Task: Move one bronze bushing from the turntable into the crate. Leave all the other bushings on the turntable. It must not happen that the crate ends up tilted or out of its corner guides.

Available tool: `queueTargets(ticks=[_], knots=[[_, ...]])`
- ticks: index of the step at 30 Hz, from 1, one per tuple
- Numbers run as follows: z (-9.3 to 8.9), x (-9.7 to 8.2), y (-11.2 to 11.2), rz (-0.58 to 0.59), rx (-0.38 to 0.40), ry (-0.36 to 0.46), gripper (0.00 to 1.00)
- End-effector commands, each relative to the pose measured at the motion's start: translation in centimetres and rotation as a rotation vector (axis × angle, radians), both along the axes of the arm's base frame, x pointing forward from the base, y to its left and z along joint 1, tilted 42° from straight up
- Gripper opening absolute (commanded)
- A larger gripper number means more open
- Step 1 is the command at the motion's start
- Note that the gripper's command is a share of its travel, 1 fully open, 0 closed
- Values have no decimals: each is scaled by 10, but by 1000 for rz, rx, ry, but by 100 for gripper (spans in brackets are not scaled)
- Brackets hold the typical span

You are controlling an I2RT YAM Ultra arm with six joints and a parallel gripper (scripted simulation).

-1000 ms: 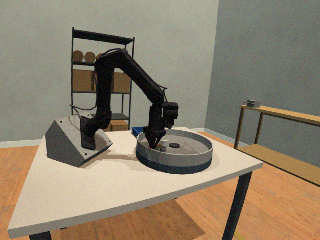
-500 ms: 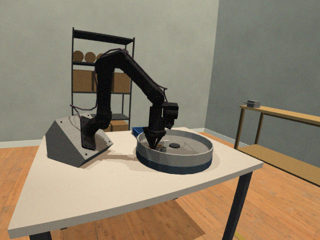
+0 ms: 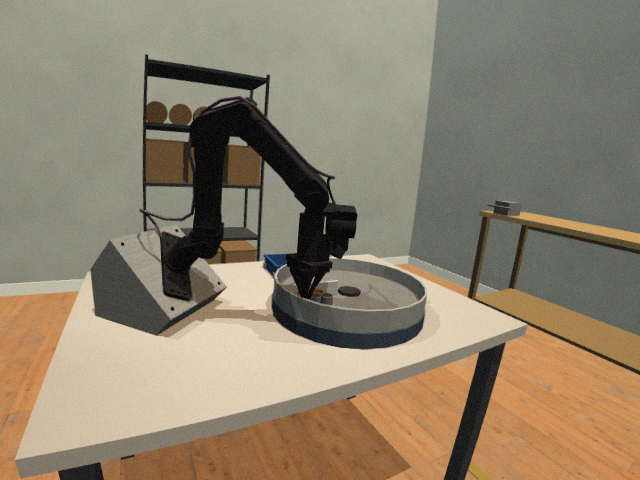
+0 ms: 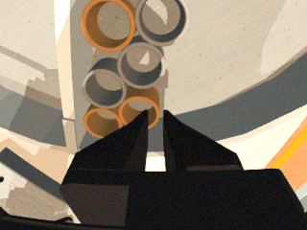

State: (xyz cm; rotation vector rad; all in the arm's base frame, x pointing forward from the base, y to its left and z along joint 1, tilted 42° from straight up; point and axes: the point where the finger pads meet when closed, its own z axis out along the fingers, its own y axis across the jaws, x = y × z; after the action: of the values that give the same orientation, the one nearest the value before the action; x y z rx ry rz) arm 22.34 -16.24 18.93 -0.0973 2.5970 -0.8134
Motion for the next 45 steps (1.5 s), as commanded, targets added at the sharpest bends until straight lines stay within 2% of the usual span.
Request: queueTargets(ticks=[1,45], knots=[[4,-1,4,16,-1,-23,13],[-1,-3,7,18,7,-9,13]])
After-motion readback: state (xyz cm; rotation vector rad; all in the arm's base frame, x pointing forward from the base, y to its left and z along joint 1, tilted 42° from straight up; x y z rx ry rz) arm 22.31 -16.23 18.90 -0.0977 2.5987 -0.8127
